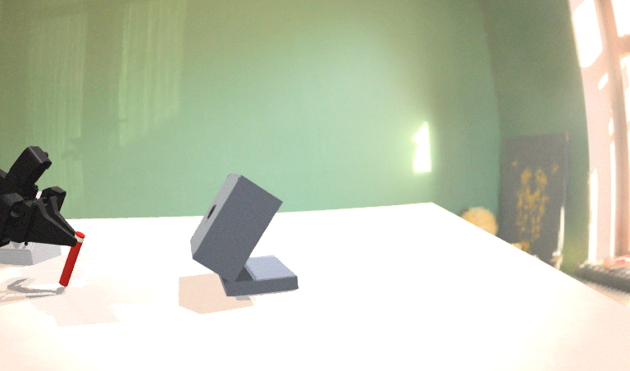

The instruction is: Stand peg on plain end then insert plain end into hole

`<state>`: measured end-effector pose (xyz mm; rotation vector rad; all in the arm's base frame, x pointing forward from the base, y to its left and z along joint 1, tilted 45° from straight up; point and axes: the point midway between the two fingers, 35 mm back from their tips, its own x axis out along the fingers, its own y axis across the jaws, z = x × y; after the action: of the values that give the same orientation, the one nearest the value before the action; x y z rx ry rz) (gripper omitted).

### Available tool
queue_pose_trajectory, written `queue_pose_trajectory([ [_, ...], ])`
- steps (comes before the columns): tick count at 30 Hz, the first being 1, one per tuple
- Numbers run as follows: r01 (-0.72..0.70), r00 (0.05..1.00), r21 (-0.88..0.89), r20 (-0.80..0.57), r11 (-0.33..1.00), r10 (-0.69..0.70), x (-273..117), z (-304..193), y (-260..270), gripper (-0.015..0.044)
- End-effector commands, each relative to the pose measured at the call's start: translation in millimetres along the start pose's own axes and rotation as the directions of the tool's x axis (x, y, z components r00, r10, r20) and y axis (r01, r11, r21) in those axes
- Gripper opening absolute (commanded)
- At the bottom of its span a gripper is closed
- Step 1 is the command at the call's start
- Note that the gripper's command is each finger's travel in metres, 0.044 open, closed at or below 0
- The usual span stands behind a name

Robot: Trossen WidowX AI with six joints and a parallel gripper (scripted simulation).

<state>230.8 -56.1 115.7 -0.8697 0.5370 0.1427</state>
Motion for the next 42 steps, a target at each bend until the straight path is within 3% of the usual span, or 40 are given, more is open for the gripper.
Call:
queue_pose_trajectory([
  [1, 0.005, 0.999, -0.006, 0.032, 1.000, -0.005, -2, 0, -1, 0.0049],
  [42, 0.003, 0.927, -0.011, 0.375, 1.000, 0.001, -23, -19, 0, 0.0049],
])
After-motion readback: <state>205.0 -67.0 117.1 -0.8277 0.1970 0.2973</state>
